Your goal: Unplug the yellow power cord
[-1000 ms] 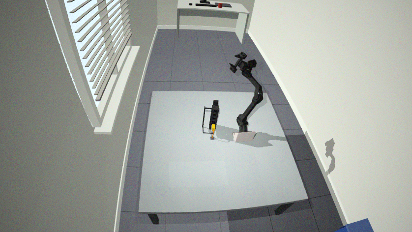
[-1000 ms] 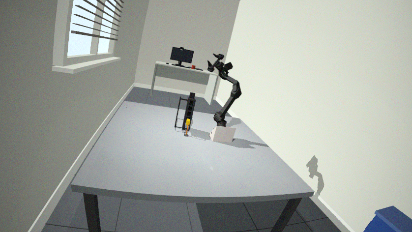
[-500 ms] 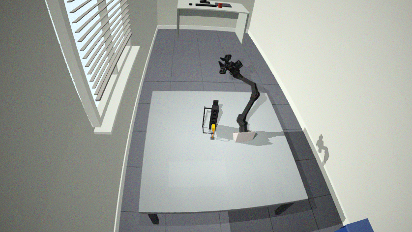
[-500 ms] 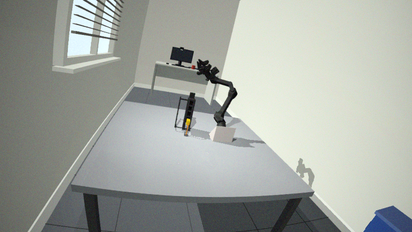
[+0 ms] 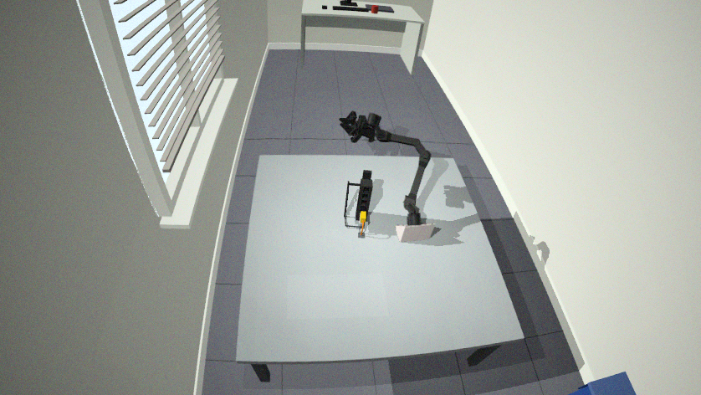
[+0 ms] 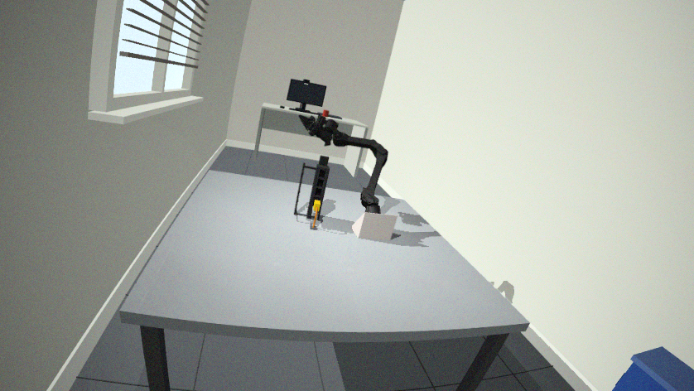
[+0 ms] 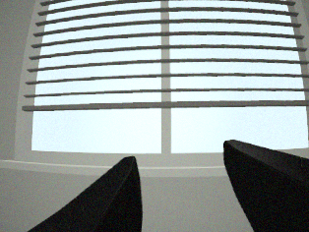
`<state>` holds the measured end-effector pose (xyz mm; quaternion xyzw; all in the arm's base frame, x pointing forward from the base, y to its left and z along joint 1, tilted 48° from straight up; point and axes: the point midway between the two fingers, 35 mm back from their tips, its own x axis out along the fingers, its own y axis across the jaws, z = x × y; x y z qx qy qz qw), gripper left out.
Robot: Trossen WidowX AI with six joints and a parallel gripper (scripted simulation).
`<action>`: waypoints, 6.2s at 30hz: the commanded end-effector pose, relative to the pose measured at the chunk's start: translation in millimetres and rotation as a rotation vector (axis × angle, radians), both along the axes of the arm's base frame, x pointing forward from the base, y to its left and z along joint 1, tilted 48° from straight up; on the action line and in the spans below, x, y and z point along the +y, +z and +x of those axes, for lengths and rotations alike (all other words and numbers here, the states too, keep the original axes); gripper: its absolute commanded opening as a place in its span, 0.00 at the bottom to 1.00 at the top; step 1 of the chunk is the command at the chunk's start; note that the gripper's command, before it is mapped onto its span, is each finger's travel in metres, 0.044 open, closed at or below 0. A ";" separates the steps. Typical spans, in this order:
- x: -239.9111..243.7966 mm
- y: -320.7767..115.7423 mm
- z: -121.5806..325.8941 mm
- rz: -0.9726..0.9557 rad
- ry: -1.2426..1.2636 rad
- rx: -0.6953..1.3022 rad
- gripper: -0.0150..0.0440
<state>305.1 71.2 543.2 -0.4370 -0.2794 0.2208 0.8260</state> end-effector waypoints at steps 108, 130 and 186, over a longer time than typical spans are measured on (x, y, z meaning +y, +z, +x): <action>2.9 -461.4 -53.4 -1.647 -0.814 1.249 0.27; 24.8 -481.6 -51.6 -1.647 -0.811 1.248 0.25; 78.1 -523.6 -55.9 -1.648 -0.812 1.245 1.00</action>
